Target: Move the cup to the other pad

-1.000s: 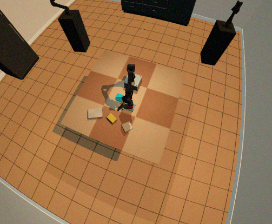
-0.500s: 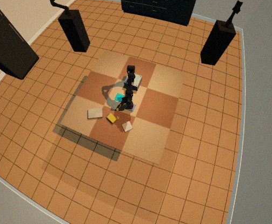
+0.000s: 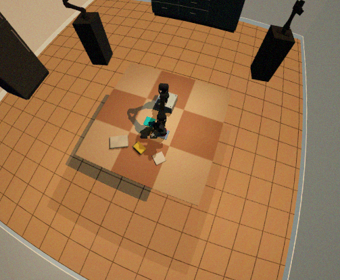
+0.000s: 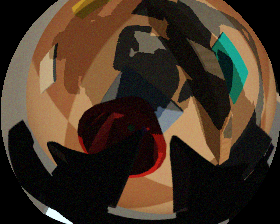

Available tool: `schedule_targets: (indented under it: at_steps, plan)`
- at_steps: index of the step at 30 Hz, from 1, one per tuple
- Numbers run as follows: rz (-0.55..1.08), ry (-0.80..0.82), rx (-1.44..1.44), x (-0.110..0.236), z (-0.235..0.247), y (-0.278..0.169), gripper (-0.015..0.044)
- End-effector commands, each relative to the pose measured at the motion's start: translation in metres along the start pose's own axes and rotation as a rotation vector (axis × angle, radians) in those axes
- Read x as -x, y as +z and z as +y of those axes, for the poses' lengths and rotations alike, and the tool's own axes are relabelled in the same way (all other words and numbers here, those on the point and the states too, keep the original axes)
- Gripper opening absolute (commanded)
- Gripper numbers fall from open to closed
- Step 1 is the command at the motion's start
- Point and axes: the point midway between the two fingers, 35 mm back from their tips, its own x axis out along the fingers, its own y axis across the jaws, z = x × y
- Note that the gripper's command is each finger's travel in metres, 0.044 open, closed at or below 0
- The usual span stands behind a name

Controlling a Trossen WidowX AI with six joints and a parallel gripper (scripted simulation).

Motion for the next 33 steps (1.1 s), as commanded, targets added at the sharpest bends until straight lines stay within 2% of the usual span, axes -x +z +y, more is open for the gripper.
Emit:
schedule_targets:
  at_steps: [1,6,9,19,25,33]
  plan:
    - [0.007,-0.001,-0.005,-0.007,-0.001,-0.001,0.0148]
    - [0.007,-0.001,-0.005,-0.01,-0.001,-0.001,0.0148]
    - [0.001,-0.003,0.0,-0.008,-0.001,0.0,0.0069]
    - [0.001,-0.003,0.0,-0.008,-0.001,0.0,0.0002]
    - [0.001,-0.003,-0.001,0.0,0.0,0.0,0.0]
    - [0.004,-0.002,-0.003,0.035,0.001,0.001,0.0]
